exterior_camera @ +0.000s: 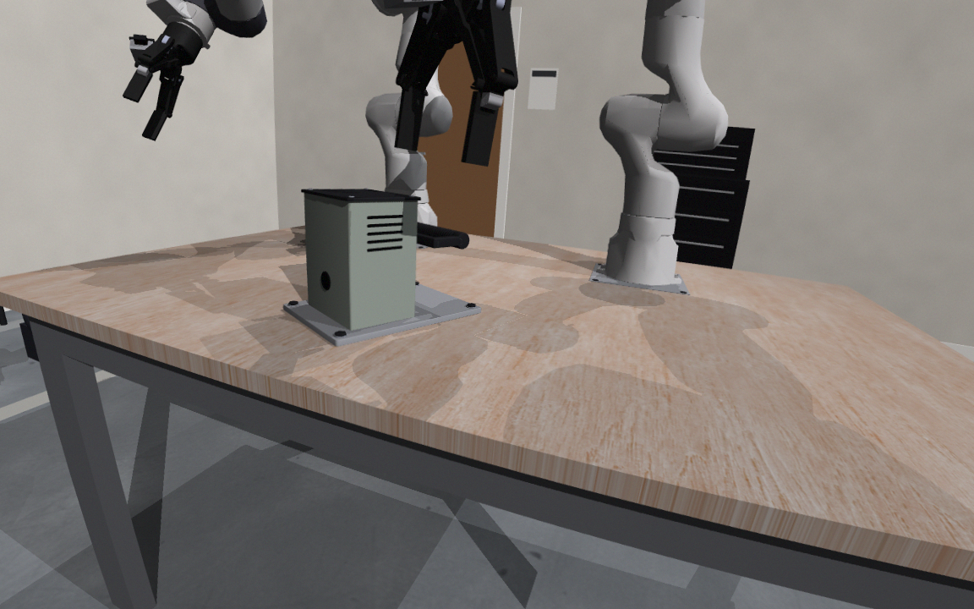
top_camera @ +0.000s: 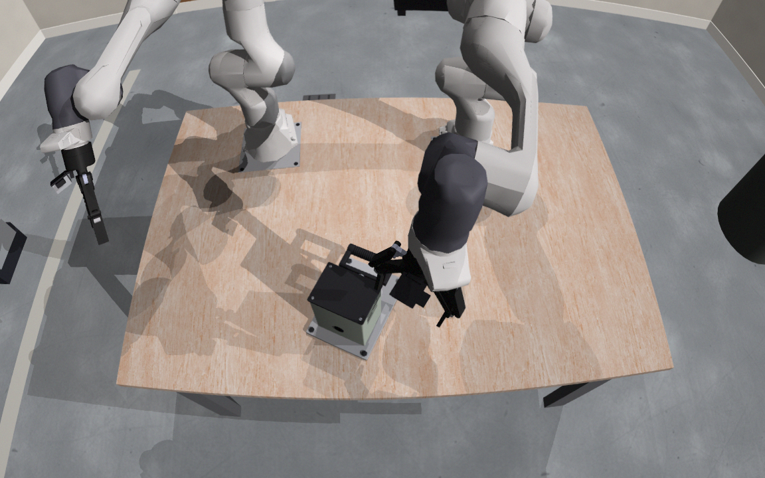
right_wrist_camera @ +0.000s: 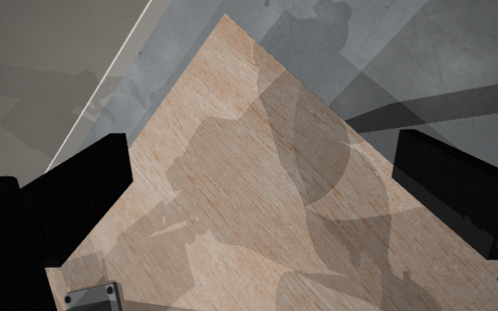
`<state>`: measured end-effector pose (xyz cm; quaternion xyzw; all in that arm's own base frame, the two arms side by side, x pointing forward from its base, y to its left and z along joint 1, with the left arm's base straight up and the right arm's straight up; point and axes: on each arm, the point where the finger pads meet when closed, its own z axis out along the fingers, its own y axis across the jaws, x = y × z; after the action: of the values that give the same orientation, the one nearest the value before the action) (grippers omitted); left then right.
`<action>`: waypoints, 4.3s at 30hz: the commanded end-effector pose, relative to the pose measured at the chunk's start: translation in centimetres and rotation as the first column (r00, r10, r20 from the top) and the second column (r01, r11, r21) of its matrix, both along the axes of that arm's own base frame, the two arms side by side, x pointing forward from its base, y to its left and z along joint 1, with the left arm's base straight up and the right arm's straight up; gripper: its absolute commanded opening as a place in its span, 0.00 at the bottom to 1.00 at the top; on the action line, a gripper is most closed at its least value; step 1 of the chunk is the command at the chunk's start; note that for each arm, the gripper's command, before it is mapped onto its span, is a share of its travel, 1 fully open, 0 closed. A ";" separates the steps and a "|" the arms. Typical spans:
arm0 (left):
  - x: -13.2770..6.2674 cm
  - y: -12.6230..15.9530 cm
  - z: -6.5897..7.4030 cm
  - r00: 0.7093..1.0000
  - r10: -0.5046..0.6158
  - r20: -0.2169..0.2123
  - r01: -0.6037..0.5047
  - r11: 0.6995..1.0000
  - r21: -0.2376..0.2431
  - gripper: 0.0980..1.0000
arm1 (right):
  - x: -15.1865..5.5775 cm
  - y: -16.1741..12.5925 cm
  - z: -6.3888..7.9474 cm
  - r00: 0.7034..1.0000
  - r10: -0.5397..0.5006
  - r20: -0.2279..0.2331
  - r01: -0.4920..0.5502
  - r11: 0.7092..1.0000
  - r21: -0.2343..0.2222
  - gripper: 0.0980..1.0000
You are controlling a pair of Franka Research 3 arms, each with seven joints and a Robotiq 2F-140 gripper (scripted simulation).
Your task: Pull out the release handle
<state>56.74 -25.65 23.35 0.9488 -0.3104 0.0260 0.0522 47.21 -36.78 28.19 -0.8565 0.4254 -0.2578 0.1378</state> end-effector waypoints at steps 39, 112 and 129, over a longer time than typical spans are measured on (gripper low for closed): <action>-5.3 -3.2 -0.3 0.876 -0.481 0.034 0.480 0.877 0.035 1.00 | -13.0 -11.9 4.4 0.888 -0.410 -0.206 0.439 0.890 0.122 1.00; -17.8 -6.9 -2.3 0.129 -0.991 -0.018 0.985 0.126 0.115 1.00 | -45.4 -19.4 11.8 0.204 -0.825 -0.527 0.974 0.226 0.023 1.00; -17.8 -6.9 -2.3 0.129 -0.991 -0.018 0.985 0.126 0.115 1.00 | -50.8 -18.6 13.1 0.054 -0.828 -0.559 0.997 0.077 -0.017 1.00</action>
<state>38.94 -32.41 20.95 0.5114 -0.8594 -0.0032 0.0000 -3.31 -55.81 41.45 -0.3717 0.9283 -0.0100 0.0006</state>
